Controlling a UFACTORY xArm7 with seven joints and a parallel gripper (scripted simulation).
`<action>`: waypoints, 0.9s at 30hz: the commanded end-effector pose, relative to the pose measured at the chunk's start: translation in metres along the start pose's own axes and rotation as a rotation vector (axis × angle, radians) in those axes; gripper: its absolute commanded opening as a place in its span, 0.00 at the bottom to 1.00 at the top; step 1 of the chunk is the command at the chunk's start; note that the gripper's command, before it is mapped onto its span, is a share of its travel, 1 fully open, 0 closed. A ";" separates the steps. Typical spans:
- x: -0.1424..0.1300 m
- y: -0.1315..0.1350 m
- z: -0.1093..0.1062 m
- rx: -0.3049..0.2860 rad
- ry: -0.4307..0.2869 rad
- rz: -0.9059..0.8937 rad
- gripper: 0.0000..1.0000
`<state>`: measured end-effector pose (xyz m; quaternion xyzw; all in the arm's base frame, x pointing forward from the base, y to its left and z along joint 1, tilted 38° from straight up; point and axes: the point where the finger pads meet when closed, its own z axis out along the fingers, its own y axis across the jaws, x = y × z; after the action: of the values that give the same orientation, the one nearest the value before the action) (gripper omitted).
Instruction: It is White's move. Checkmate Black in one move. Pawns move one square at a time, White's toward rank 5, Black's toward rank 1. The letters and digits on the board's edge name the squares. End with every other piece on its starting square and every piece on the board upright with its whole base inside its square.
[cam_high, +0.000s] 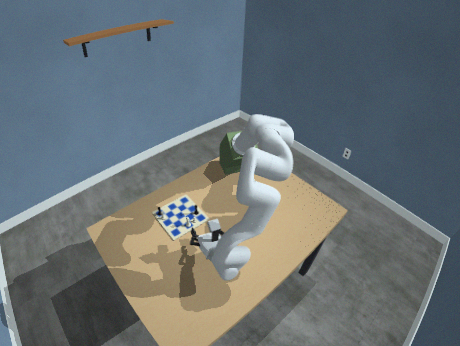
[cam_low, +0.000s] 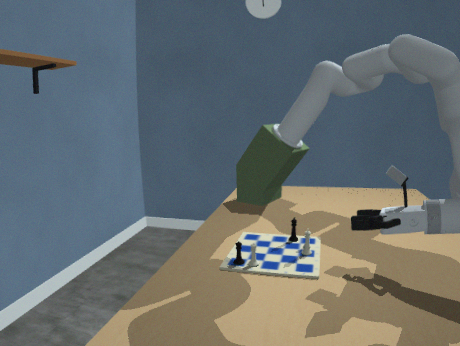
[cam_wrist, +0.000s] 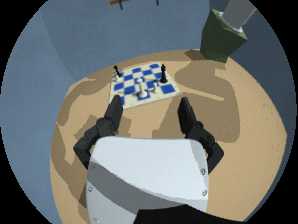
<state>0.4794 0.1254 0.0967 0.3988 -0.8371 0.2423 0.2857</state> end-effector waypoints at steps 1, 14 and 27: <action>0.033 -0.007 -0.007 0.001 -0.004 0.004 1.00; 0.065 -0.012 -0.012 0.001 -0.004 0.004 1.00; 0.065 -0.036 0.022 -0.251 -0.066 0.283 1.00</action>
<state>0.4615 0.0846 0.1409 0.3463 -0.8697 0.2132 0.2797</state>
